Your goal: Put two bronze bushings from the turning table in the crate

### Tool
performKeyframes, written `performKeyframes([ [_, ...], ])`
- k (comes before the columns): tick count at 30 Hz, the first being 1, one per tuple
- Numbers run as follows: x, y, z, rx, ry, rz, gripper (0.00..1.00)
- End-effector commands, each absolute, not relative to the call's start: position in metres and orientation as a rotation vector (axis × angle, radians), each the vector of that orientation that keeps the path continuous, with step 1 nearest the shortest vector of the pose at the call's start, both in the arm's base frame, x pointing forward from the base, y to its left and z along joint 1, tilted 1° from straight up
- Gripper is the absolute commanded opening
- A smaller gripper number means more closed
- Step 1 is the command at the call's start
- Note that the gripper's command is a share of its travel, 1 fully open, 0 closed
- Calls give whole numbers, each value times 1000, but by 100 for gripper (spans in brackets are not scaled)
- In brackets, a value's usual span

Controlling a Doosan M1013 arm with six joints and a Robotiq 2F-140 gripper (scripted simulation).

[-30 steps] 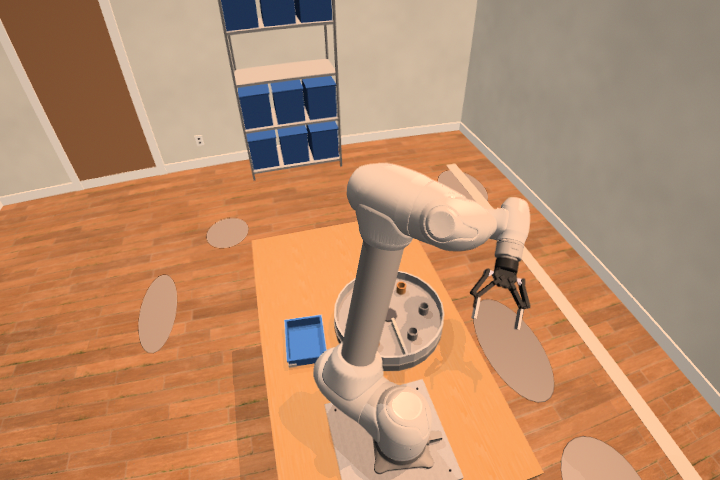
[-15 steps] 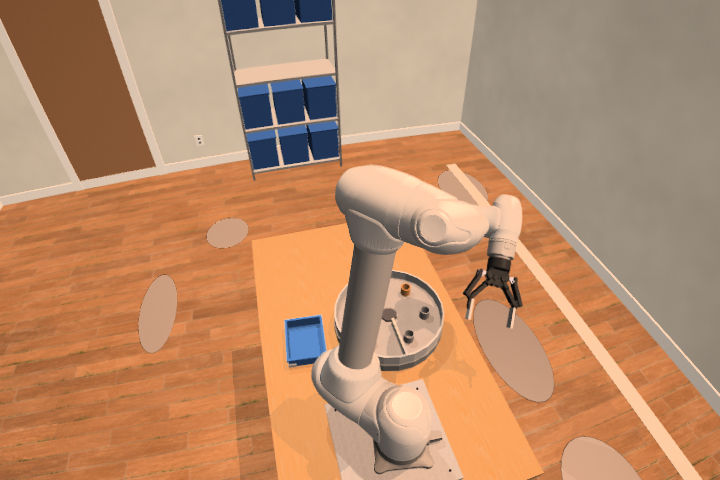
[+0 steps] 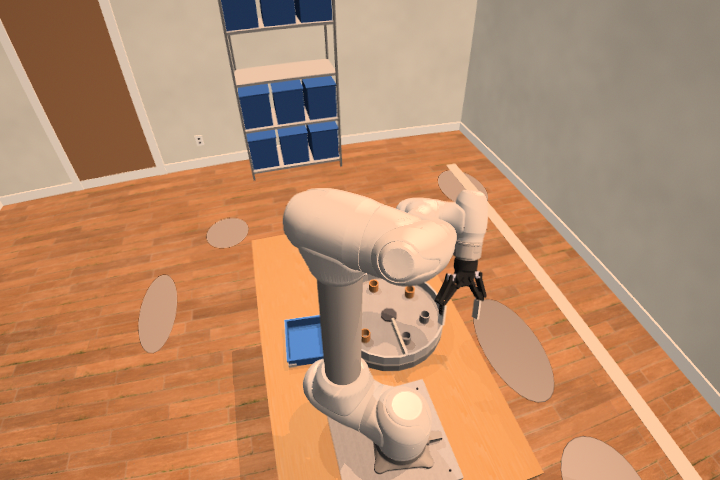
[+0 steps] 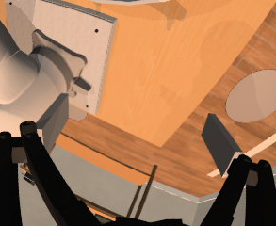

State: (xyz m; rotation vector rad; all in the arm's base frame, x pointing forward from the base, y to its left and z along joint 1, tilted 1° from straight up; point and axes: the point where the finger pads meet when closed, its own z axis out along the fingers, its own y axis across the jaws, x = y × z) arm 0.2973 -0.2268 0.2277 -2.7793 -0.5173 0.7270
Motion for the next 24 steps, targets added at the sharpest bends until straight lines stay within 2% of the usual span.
performKeyframes([
  [1, 312, -200, 220, -2811, -705, 573, 100],
  [19, 360, -93, 207, -2791, -1434, -13, 100],
  [24, 361, -90, 207, -2787, -1455, -30, 100],
])
